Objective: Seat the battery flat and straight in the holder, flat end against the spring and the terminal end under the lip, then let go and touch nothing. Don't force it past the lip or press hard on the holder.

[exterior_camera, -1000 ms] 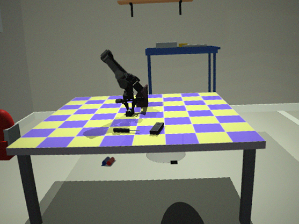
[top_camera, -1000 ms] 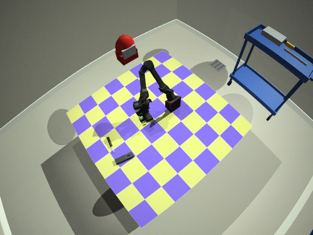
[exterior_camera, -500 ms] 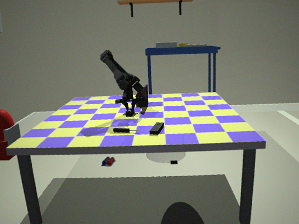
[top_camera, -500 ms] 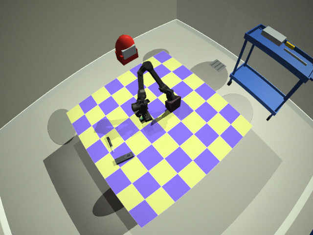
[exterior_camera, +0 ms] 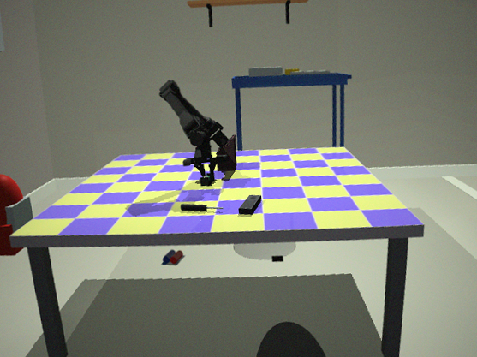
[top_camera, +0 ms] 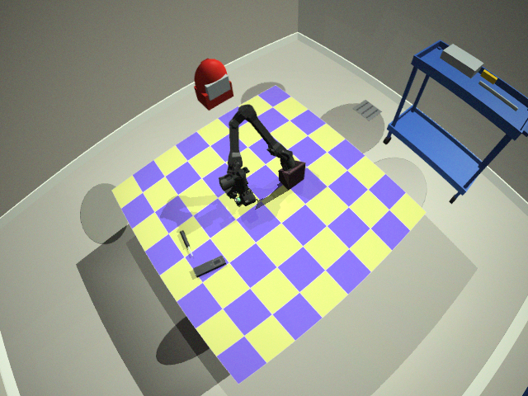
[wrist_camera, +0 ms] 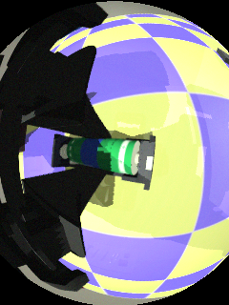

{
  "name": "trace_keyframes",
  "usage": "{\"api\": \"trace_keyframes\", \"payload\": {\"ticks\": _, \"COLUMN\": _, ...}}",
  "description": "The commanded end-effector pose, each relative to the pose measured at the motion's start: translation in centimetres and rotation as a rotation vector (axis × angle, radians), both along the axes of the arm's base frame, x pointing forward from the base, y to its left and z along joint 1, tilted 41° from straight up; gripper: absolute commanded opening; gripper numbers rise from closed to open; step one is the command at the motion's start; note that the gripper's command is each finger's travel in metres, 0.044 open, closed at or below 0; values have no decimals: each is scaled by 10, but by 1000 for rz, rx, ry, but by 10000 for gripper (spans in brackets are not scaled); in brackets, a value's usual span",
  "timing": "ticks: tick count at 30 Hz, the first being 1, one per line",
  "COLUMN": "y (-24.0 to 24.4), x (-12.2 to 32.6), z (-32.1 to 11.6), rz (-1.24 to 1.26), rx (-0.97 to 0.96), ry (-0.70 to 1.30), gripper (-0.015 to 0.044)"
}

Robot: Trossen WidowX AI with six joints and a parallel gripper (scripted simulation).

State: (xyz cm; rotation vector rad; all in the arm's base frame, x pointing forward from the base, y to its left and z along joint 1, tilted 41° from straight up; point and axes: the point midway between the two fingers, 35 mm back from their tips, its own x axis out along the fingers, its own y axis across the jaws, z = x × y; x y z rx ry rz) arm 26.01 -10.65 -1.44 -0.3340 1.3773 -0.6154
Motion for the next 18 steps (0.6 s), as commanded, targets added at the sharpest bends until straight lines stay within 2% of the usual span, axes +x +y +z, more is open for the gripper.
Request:
{"api": "trace_keyframes", "payload": {"ticks": 1, "y": -1, "x": -8, "z": -5, "rz": -19, "rx": 10, "ry": 46, "gripper": 87}}
{"api": "trace_keyframes", "payload": {"ticks": 18, "y": -4, "x": -7, "z": -2, "rz": -78, "rx": 33, "ry": 115, "gripper": 87}}
